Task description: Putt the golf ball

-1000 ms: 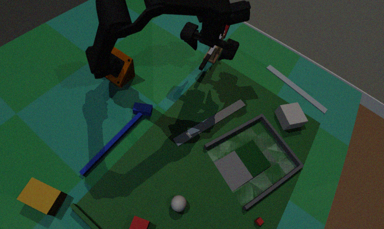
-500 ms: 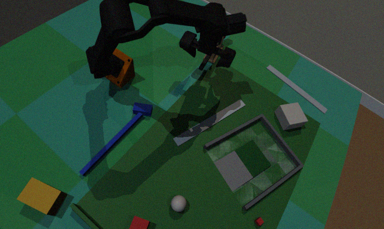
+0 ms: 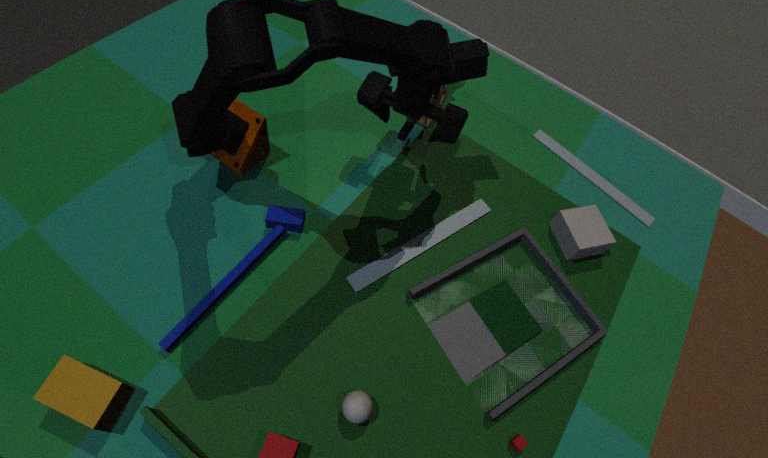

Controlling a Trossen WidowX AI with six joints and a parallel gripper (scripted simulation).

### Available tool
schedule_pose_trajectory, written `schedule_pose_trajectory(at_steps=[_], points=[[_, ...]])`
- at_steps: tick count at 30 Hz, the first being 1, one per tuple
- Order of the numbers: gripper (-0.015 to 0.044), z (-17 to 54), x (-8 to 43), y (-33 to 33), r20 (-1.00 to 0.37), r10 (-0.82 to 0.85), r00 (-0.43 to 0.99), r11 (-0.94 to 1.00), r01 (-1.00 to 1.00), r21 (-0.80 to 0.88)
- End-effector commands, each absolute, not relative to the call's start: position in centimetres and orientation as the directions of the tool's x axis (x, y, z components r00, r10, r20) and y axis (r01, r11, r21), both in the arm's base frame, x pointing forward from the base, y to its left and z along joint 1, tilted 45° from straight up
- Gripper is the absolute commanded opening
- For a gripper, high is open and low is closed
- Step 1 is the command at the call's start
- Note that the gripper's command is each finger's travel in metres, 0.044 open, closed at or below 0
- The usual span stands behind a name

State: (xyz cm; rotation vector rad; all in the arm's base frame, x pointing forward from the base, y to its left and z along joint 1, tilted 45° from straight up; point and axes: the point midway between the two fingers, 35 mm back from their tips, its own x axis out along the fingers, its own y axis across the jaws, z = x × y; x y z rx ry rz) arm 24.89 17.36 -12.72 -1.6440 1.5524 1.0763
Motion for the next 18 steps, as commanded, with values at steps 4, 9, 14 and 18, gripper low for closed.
schedule_pose_trajectory(at_steps=[4, 9, 14, 18], points=[[0.0440, -13.57, 24.81, 16.34, -0.874, -0.484, -0.029, -0.113, -0.989, 0.096], [0.0414, -13.52, 24.87, 16.50, -0.877, -0.480, -0.028, -0.109, -0.990, 0.091], [0.0283, -13.52, 24.87, 16.50, -0.877, -0.480, -0.028, -0.109, -0.990, 0.091], [0.0178, -13.52, 24.87, 16.50, -0.877, -0.480, -0.028, -0.109, -0.990, 0.091]])
